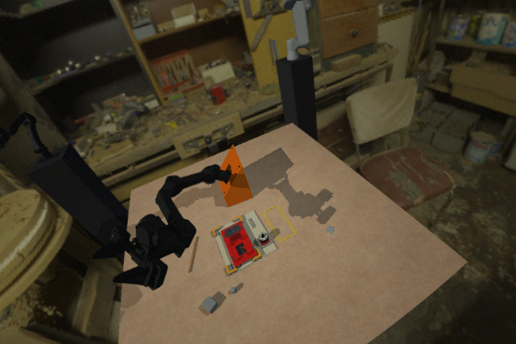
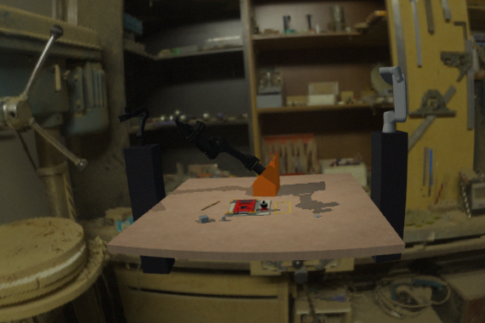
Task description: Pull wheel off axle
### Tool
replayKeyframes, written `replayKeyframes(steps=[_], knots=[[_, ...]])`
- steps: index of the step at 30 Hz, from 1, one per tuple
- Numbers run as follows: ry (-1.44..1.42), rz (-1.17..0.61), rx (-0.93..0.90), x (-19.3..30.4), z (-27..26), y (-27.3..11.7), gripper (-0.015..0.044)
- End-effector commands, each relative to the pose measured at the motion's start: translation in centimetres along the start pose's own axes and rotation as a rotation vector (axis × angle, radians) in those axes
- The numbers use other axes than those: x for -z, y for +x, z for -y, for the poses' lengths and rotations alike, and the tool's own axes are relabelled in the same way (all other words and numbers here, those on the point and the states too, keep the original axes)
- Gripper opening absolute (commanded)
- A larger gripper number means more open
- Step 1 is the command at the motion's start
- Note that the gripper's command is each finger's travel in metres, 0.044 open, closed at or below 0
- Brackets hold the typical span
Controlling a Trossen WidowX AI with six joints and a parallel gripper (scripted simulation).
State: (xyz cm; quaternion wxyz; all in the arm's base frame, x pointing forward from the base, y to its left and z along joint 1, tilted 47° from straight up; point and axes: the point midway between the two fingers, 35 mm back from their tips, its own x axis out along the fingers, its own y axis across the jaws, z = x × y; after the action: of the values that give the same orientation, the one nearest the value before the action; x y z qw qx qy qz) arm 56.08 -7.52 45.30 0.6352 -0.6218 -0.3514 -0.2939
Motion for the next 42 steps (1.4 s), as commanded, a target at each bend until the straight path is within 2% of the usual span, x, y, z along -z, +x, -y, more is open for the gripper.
replayKeyframes(steps=[1, 4, 11, 19, 31, 42], knots=[[0.006, -0.003, -0.006, 0.0, -0.2, 0.0, 0.0374], [0.09, -0.048, -0.092, 0.2, -2.5, -0.4, 0.03], [0.321, -0.21, -0.342, 0.5, -9.5, -3.0, 0.03], [0.529, -0.444, -0.603, 0.1, -16.7, -8.1, 0.03], [0.699, -0.872, -0.933, -1.5, -24.1, -19.1, 0.03], [0.666, -1.315, -1.149, -3.4, -26.0, -31.0, 0.03]])
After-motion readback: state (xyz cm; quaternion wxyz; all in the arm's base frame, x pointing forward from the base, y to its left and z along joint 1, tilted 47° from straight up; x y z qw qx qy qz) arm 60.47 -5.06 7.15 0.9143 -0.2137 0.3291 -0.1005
